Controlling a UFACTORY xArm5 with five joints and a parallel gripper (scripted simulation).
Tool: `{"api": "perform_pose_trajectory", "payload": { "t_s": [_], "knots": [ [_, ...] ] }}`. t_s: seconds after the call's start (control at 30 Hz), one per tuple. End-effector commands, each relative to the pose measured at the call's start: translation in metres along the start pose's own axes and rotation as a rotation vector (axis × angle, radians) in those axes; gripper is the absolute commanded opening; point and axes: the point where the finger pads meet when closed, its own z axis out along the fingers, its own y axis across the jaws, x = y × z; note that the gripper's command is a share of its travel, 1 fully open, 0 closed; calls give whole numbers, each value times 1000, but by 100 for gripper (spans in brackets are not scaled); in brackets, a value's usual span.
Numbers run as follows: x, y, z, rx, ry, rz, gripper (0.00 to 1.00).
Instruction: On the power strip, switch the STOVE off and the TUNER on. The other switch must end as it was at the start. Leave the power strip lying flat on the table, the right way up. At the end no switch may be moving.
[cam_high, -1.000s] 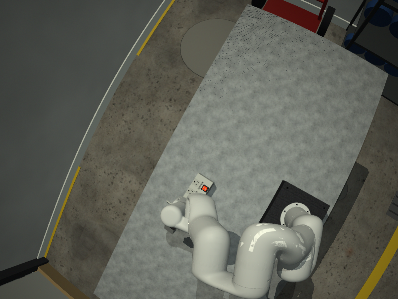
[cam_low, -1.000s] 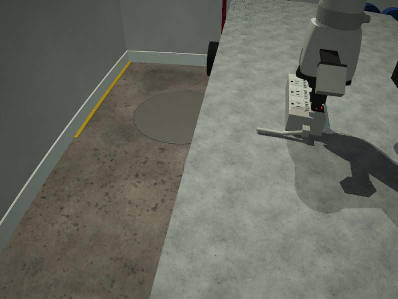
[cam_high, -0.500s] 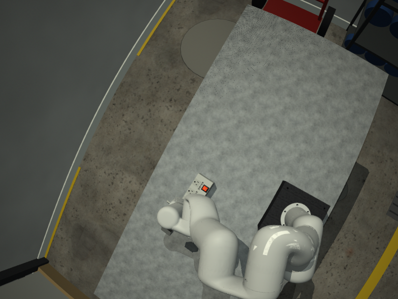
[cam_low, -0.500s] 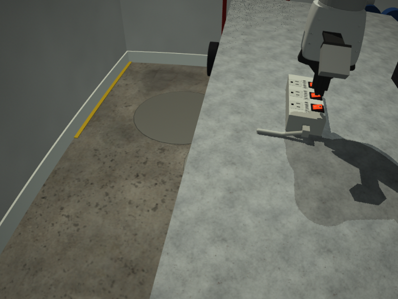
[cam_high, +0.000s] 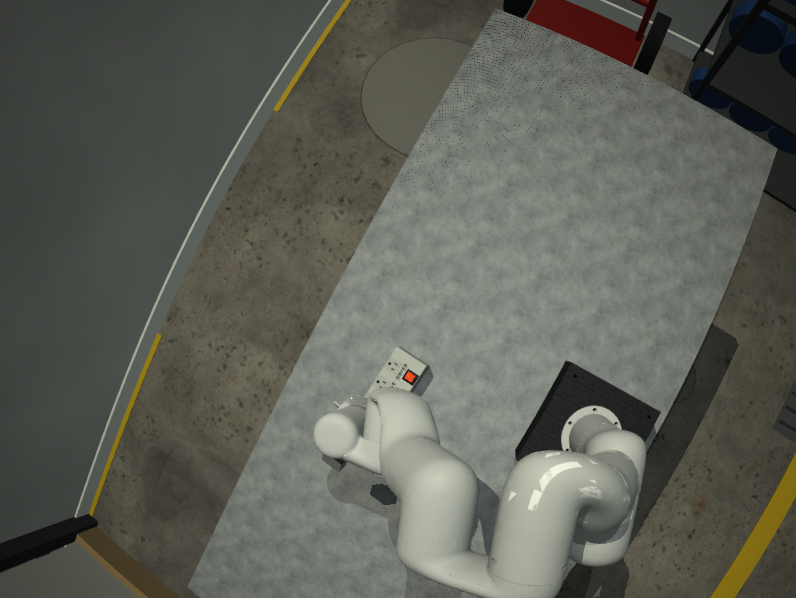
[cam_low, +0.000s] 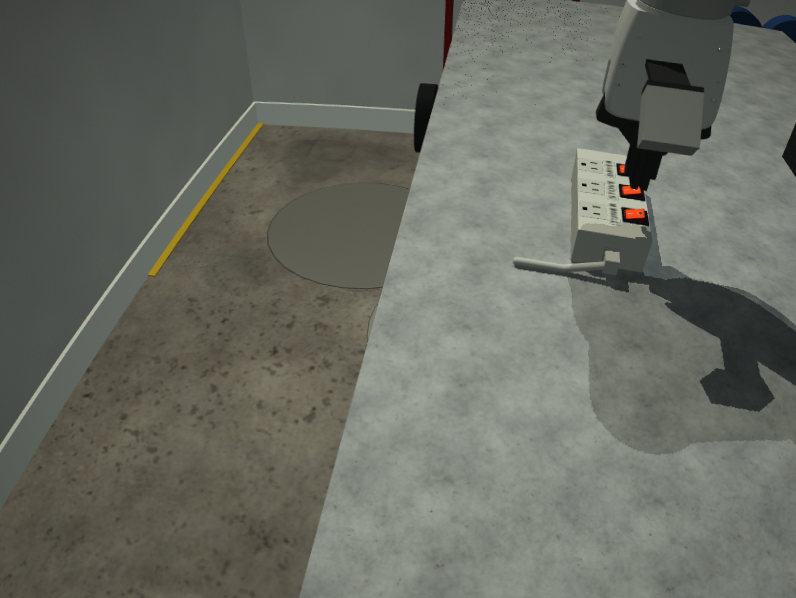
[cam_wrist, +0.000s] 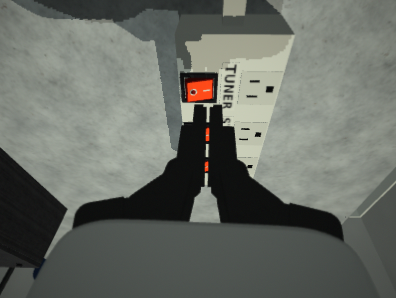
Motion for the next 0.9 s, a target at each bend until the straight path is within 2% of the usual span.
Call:
{"api": "perform_pose_trajectory", "payload": {
  "t_s": [0.0,0.1,0.23,0.3,0.87],
  "knots": [
    [1,1,-1,-3,2,0,0],
    [-3,0,-2,-3,2,0,0],
    [-36,-12,-12,-3,0,-1,0],
    [-45,-16,-15,-4,0,-1,0],
    [-46,-16,-15,-4,0,-1,0]
  ]
}}
